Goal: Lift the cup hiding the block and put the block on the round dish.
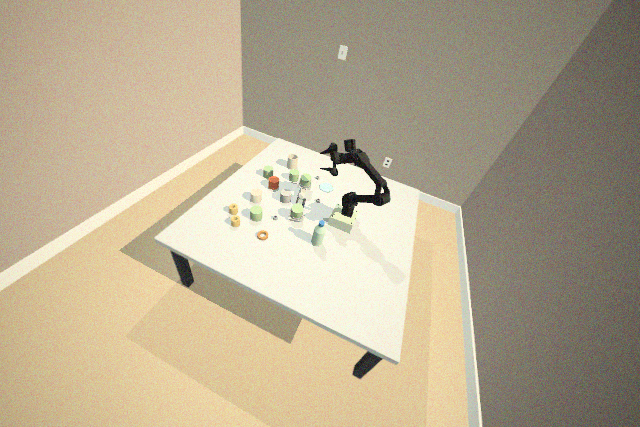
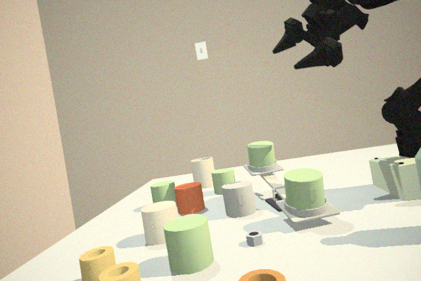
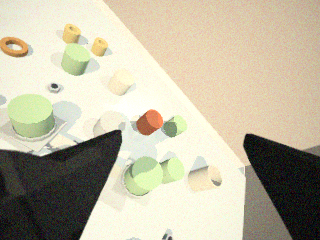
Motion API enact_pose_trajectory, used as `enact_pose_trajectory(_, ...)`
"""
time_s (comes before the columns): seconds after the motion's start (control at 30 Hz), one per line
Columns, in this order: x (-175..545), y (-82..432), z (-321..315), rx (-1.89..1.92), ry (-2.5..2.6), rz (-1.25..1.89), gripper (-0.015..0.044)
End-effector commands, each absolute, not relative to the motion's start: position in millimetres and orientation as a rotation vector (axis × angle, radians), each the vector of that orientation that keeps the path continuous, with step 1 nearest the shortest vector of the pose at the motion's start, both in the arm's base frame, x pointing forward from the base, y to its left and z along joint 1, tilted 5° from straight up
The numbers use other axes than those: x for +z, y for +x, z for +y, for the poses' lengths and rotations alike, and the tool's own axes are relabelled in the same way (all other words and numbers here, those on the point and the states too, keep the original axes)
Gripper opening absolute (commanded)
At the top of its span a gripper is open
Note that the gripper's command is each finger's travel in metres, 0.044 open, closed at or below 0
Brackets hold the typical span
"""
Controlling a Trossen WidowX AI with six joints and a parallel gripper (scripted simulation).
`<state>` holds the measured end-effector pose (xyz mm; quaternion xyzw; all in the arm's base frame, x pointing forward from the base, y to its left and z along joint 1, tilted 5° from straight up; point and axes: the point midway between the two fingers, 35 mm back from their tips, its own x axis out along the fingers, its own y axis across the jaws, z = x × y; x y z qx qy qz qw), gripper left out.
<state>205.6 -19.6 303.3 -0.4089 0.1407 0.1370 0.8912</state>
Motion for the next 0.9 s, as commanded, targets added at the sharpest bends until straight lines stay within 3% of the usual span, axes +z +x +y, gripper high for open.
enact_pose_trajectory(0.0, 287.7, 205.5, -18.7, 0.288, -0.740, 0.354, 0.0440)
enact_pose_trajectory(0.87, 205.0, 187.9, -5.3, 0.225, -0.162, 0.723, 0.0440)
